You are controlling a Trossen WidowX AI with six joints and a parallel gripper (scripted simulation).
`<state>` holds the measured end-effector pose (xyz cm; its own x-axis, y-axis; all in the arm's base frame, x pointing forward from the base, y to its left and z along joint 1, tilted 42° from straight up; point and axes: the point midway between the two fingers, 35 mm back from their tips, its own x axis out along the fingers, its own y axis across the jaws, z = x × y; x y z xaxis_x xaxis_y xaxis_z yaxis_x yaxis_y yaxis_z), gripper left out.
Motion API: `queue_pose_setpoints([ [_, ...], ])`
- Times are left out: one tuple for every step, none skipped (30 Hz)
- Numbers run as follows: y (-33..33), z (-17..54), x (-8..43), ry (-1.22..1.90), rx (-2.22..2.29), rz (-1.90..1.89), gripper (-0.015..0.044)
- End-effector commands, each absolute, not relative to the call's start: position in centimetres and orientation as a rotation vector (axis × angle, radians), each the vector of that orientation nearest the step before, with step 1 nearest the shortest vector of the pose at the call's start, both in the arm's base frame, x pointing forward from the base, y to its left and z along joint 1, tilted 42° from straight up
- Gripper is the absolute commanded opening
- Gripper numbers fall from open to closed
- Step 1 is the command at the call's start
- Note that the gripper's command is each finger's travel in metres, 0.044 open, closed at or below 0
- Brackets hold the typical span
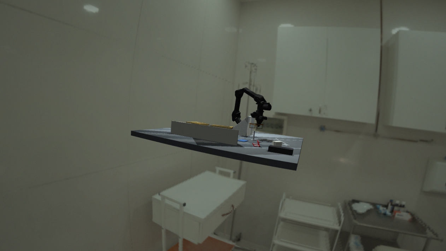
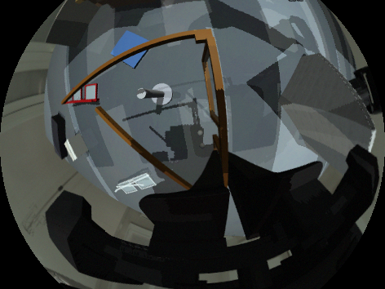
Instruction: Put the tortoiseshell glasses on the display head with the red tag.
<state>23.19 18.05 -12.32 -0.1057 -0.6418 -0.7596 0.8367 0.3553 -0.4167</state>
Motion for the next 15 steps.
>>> queue_pose_setpoints([
  [18.2, -11.9, 23.9, 1.111, 0.236, -1.265, 0.0000],
  [18.1, -11.8, 24.3, 1.110, 0.236, -1.265, 0.0000],
  [18.0, -11.8, 24.8, 1.110, 0.236, -1.265, 0.0000],
  [17.8, -11.7, 25.4, 1.110, 0.237, -1.265, 0.0000],
  [17.5, -11.5, 26.0, 1.110, 0.237, -1.265, 0.0000],
  [17.3, -11.4, 26.7, 1.109, 0.237, -1.265, 0.0000],
  [17.0, -11.3, 27.3, 1.108, 0.237, -1.265, 0.0000],
  [16.7, -11.1, 28.0, 1.108, 0.237, -1.265, 0.0000],
  [16.4, -11.0, 28.7, 1.107, 0.236, -1.266, 0.0000],
  [16.1, -10.9, 29.2, 1.106, 0.236, -1.266, 0.0000],
  [15.9, -10.8, 29.5, 1.105, 0.236, -1.267, 0.0000],
  [15.8, -10.8, 29.6, 1.105, 0.235, -1.267, 0.0000],
  [15.8, -10.8, 29.6, 1.105, 0.235, -1.267, 0.0000],
  [15.8, -10.8, 29.6, 1.105, 0.235, -1.267, 0.0000],
  [15.8, -10.8, 29.6, 1.105, 0.235, -1.267, 0.0000],
])
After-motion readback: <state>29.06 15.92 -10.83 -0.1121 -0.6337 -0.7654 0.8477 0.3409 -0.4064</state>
